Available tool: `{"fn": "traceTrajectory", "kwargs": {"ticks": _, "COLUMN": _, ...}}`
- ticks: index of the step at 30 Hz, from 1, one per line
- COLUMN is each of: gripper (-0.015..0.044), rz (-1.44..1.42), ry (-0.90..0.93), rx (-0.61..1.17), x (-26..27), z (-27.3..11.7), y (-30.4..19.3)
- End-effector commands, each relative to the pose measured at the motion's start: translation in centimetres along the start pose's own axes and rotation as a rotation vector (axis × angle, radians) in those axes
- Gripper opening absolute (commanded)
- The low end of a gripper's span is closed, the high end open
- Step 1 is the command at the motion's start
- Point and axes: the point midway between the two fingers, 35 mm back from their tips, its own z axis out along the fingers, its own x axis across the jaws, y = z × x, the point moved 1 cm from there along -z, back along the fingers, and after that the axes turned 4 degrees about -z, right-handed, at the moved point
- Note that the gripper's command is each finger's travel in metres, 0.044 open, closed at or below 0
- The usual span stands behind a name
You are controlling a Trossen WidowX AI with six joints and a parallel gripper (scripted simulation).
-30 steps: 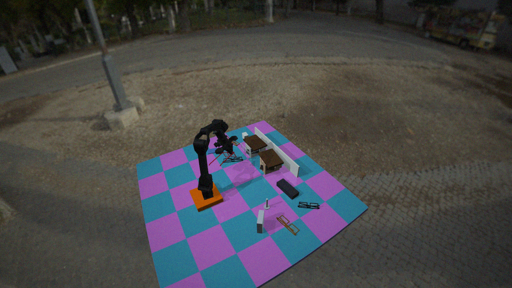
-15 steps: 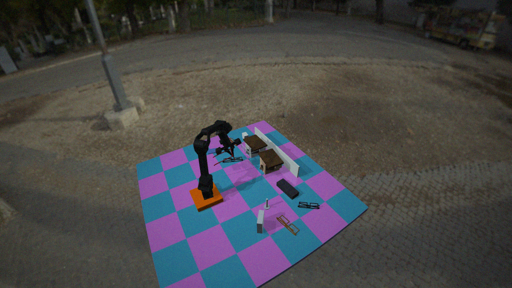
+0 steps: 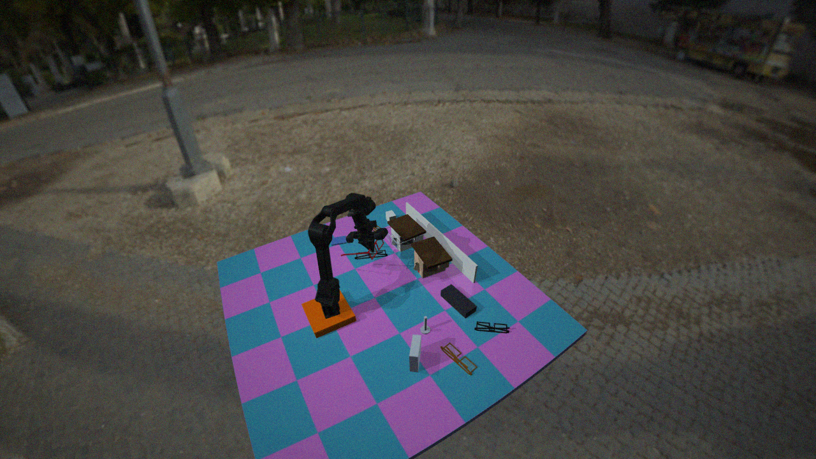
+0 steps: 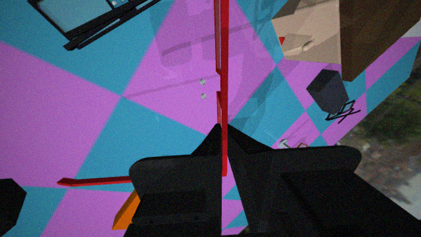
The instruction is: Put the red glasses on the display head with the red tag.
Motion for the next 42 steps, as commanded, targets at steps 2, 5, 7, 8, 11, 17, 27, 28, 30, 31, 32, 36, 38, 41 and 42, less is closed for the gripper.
{"fn": "traceTrajectory", "kwargs": {"ticks": 2, "gripper": 0.0000, "rz": 0.206, "ry": 0.034, "rx": 0.001, "x": -0.2, "z": 0.3, "y": -0.4}}
{"fn": "traceTrajectory", "kwargs": {"ticks": 5, "gripper": 0.0000, "rz": 0.327, "ry": 0.051, "rx": 0.004, "x": -0.4, "z": 0.5, "y": -0.6}}
{"fn": "traceTrajectory", "kwargs": {"ticks": 7, "gripper": 0.0000, "rz": 0.408, "ry": 0.062, "rx": 0.006, "x": -0.5, "z": 0.6, "y": -0.7}}
{"fn": "traceTrajectory", "kwargs": {"ticks": 8, "gripper": 0.0000, "rz": 0.448, "ry": 0.067, "rx": 0.008, "x": -0.5, "z": 0.7, "y": -0.7}}
{"fn": "traceTrajectory", "kwargs": {"ticks": 11, "gripper": 0.0000, "rz": 0.569, "ry": 0.084, "rx": 0.013, "x": -0.7, "z": 0.8, "y": -0.9}}
{"fn": "traceTrajectory", "kwargs": {"ticks": 17, "gripper": 0.0000, "rz": 0.811, "ry": 0.117, "rx": 0.029, "x": -1.0, "z": 1.1, "y": -1.2}}
{"fn": "traceTrajectory", "kwargs": {"ticks": 27, "gripper": 0.0000, "rz": 1.213, "ry": 0.169, "rx": 0.070, "x": -1.6, "z": 1.5, "y": -1.7}}
{"fn": "traceTrajectory", "kwargs": {"ticks": 28, "gripper": 0.0000, "rz": 1.253, "ry": 0.174, "rx": 0.075, "x": -1.6, "z": 1.6, "y": -1.8}}
{"fn": "traceTrajectory", "kwargs": {"ticks": 30, "gripper": 0.0000, "rz": 1.333, "ry": 0.184, "rx": 0.086, "x": -1.7, "z": 1.7, "y": -1.9}}
{"fn": "traceTrajectory", "kwargs": {"ticks": 31, "gripper": 0.0000, "rz": 1.373, "ry": 0.188, "rx": 0.091, "x": -1.8, "z": 1.7, "y": -2.0}}
{"fn": "traceTrajectory", "kwargs": {"ticks": 32, "gripper": 0.0000, "rz": 1.413, "ry": 0.193, "rx": 0.097, "x": -1.8, "z": 1.8, "y": -2.0}}
{"fn": "traceTrajectory", "kwargs": {"ticks": 36, "gripper": 0.0000, "rz": 1.573, "ry": 0.212, "rx": 0.123, "x": -2.0, "z": 1.9, "y": -2.2}}
{"fn": "traceTrajectory", "kwargs": {"ticks": 38, "gripper": 0.0000, "rz": 1.653, "ry": 0.220, "rx": 0.137, "x": -2.1, "z": 2.0, "y": -2.3}}
{"fn": "traceTrajectory", "kwargs": {"ticks": 41, "gripper": 0.0000, "rz": 1.772, "ry": 0.233, "rx": 0.159, "x": -2.3, "z": 2.1, "y": -2.5}}
{"fn": "traceTrajectory", "kwargs": {"ticks": 42, "gripper": 0.0000, "rz": 1.812, "ry": 0.237, "rx": 0.167, "x": -2.3, "z": 2.1, "y": -2.5}}
